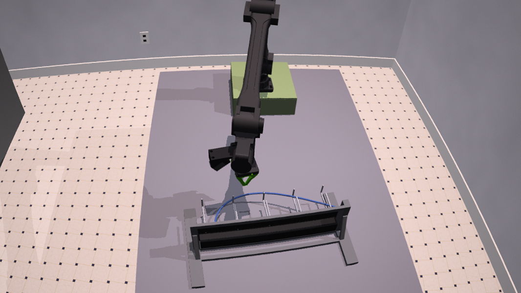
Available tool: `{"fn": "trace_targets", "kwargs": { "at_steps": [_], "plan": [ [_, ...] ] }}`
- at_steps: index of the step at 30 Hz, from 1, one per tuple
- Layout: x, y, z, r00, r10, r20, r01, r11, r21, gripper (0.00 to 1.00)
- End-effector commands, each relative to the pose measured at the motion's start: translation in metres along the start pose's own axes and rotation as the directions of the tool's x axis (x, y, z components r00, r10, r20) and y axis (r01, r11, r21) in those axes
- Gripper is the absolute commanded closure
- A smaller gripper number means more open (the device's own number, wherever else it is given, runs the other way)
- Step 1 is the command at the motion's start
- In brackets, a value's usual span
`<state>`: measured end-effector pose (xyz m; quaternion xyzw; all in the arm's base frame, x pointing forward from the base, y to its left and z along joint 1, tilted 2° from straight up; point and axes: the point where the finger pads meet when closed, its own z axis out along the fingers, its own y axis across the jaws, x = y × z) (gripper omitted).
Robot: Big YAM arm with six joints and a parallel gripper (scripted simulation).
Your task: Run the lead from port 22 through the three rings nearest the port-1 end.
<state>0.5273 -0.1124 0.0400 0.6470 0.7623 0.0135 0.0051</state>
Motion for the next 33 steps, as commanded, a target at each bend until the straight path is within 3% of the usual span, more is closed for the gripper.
{"fn": "trace_targets", "kwargs": {
  "at_steps": [1, 7, 8, 10, 20, 25, 28, 33],
  "plan": [
    [-0.001, 0.003, 0.012, 1.000, -0.014, 0.004, 0.014, 1.000, -0.008, 0.67],
    [-0.001, 0.003, 0.025, 1.000, -0.014, 0.004, 0.014, 1.000, -0.008, 0.67],
    [-0.002, 0.007, 0.010, 1.000, -0.014, 0.018, 0.015, 0.999, -0.042, 0.67],
    [-0.001, 0.003, 0.035, 1.000, -0.014, 0.004, 0.014, 1.000, -0.008, 0.67],
    [0.000, 0.003, 0.059, 1.000, -0.014, 0.004, 0.014, 1.000, -0.007, 0.67],
    [-0.003, 0.012, 0.042, 1.000, -0.014, 0.020, 0.015, 0.999, -0.047, 0.67],
    [0.000, 0.004, 0.066, 1.000, -0.014, 0.004, 0.014, 1.000, -0.008, 0.67],
    [-0.001, 0.006, 0.059, 1.000, -0.014, 0.011, 0.015, 1.000, -0.024, 0.67]
  ]
}}
